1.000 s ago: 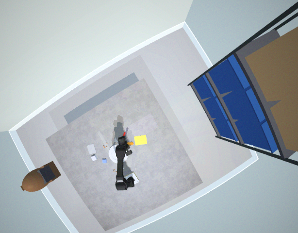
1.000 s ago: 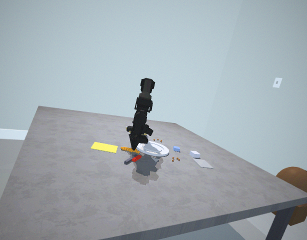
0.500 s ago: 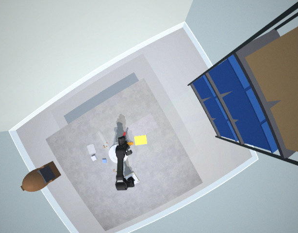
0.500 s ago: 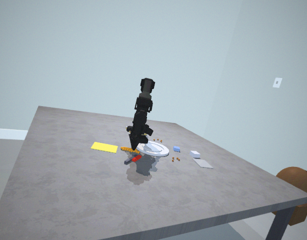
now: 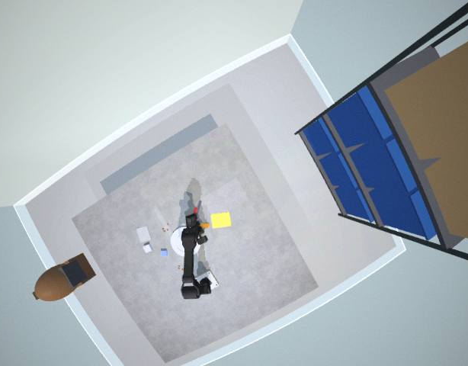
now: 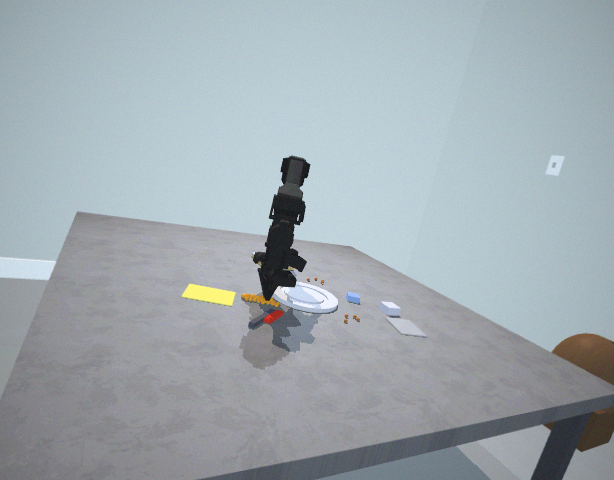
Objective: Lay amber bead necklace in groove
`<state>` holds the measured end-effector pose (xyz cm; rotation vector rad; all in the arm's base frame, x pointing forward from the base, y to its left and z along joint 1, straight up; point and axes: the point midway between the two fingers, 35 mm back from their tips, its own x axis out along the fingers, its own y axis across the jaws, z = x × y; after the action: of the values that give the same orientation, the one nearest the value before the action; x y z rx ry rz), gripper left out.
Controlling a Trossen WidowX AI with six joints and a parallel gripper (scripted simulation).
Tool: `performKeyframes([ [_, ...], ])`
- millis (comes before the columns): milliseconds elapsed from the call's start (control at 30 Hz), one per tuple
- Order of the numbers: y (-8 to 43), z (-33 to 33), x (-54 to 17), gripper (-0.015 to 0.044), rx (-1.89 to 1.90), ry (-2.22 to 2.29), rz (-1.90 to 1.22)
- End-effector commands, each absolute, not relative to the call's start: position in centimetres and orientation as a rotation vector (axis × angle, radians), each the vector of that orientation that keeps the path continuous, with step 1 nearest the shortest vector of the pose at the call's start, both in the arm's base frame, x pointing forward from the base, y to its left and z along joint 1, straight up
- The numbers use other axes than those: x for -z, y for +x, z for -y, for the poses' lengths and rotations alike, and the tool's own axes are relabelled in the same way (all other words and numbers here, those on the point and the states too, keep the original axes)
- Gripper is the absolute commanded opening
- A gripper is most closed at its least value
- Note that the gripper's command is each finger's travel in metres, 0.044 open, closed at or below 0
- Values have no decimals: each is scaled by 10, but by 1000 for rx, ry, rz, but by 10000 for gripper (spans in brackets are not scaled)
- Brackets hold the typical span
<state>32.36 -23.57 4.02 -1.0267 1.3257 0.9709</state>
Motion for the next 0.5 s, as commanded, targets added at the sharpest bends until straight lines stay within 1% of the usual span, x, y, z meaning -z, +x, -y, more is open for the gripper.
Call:
performKeyframes([
  [0,324,236,-41,0,-970,-1027,-1326],
  [33,324,236,-41,0,-970,-1027,-1326],
  [467,323,235,-65,341,-970,-1026,-1321],
])
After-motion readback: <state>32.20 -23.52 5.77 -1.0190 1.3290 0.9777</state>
